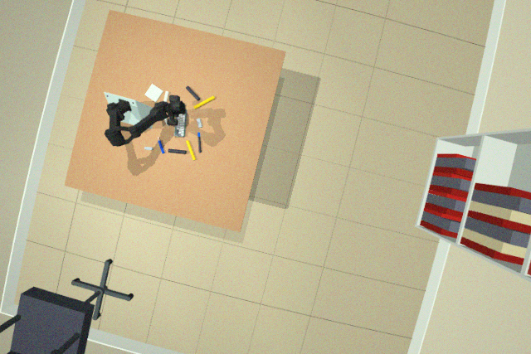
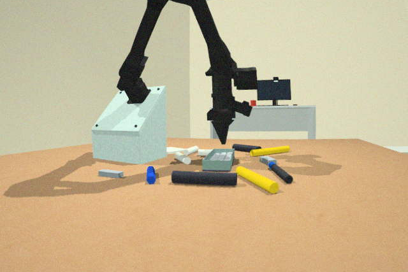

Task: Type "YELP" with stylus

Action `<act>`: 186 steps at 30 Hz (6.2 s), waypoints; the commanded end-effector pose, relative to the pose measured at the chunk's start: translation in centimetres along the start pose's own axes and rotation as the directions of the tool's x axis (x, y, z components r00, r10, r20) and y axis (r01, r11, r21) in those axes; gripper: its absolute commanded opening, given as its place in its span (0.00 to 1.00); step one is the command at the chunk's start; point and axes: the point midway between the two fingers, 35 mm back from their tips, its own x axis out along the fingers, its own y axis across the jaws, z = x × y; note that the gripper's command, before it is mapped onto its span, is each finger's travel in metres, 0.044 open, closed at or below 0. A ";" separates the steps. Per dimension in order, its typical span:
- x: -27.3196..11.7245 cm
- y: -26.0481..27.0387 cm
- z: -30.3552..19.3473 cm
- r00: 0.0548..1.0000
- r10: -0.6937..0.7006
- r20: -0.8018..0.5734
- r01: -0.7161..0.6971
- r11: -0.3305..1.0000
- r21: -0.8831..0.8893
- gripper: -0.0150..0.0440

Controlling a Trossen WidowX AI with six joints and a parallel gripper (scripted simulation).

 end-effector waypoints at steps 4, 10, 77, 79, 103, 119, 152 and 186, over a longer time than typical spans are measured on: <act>0.4 0.2 -0.2 1.000 -0.020 -0.015 0.020 1.000 -0.013 0.25; 0.3 -2.1 0.0 1.000 -0.018 -0.014 0.018 1.000 -0.014 0.25; 0.3 -2.4 -3.1 1.000 -0.022 -0.016 0.021 1.000 -0.015 0.25; 0.3 -2.4 -3.1 1.000 -0.022 -0.016 0.021 1.000 -0.015 0.25; -5.2 -2.2 -2.7 1.000 -0.019 -0.015 0.019 1.000 -0.014 0.25; -5.2 -2.2 -2.7 1.000 -0.021 -0.011 0.021 1.000 -0.017 0.25; -2.6 -16.7 -6.1 0.932 0.285 -0.224 -0.291 0.222 -0.930 0.51; -2.5 -24.0 -12.3 0.878 0.424 -0.223 -0.032 -0.413 -0.910 0.51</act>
